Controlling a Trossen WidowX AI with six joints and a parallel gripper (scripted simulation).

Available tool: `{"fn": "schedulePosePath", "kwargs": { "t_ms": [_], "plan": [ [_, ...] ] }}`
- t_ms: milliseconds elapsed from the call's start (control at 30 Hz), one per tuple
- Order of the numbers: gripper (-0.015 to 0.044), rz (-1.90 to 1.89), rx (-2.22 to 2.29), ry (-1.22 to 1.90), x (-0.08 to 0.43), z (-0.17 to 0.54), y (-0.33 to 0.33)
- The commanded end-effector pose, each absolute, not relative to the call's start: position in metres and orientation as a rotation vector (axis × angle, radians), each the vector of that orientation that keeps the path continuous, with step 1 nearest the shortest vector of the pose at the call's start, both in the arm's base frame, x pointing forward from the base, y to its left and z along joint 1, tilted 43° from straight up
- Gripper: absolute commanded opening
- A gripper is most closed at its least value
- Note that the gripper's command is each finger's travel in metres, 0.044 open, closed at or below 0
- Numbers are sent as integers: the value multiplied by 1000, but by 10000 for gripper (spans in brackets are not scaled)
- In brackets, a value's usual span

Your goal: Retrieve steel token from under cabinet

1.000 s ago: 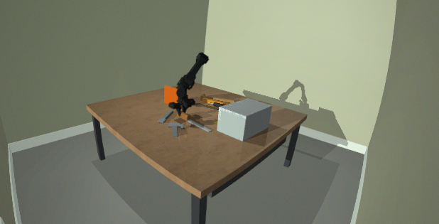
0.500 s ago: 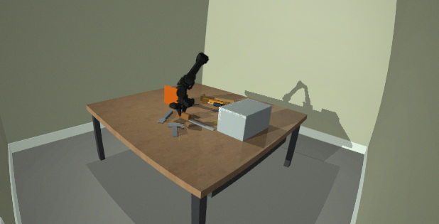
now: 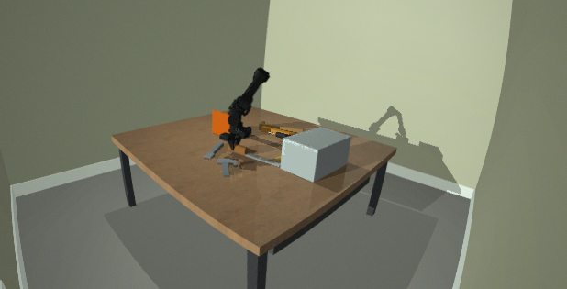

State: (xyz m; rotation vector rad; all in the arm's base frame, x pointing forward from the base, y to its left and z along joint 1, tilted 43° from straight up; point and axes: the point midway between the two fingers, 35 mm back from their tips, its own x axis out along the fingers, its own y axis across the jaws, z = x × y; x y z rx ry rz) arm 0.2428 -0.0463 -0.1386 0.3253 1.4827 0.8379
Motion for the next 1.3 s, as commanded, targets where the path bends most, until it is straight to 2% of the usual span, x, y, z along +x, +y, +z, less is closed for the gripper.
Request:
{"fn": "schedulePosePath", "kwargs": {
  "t_ms": [0,200,233,333,433,933,1100,1267],
  "plan": [
    [26,847,315,1474,243,-138,-47],
    [184,841,322,1481,243,-139,-46],
    [200,841,322,1481,243,-139,-46],
    [200,841,322,1481,243,-139,-46],
    [270,839,323,1478,243,-139,-46],
    [270,839,324,1478,240,-142,-44],
    [139,840,318,1479,241,-141,-45],
    [105,840,318,1479,241,-141,-45]
  ]
}}
